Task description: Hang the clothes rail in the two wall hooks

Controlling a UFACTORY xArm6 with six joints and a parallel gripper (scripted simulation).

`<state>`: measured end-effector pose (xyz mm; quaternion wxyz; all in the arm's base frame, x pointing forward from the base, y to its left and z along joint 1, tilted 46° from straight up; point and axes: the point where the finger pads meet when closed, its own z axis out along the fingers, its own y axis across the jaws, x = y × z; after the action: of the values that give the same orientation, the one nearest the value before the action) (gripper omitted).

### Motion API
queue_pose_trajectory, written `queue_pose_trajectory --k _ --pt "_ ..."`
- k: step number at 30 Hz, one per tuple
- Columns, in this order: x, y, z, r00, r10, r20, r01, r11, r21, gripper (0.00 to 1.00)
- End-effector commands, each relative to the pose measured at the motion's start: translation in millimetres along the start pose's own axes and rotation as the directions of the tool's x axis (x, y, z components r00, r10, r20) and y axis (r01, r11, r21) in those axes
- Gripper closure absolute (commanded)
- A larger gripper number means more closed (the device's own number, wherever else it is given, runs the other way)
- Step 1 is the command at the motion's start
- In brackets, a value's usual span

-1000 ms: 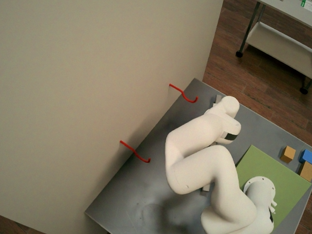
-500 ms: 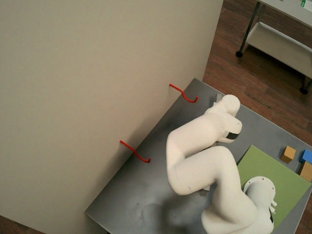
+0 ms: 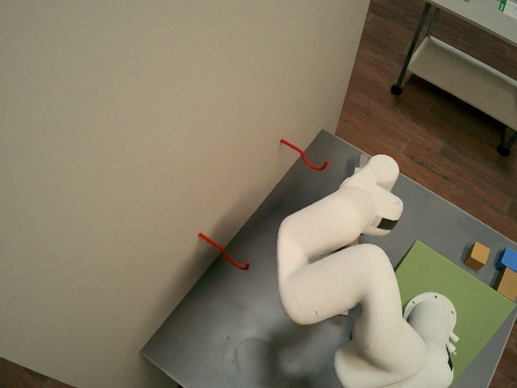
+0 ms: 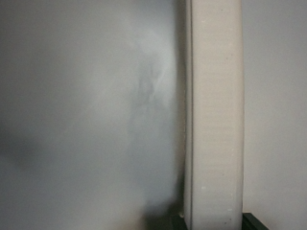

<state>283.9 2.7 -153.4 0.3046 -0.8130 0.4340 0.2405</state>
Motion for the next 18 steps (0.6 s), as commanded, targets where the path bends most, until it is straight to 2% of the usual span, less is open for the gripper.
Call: queue_pose_trajectory --k 1,18 --pt "1.2 -0.9 -3.9 1.000 -0.001 -0.003 0.001 1.000 0.002 1.00" --pt "1.2 -0.9 -10.6 1.000 -0.001 -0.003 0.001 1.000 0.002 1.00"
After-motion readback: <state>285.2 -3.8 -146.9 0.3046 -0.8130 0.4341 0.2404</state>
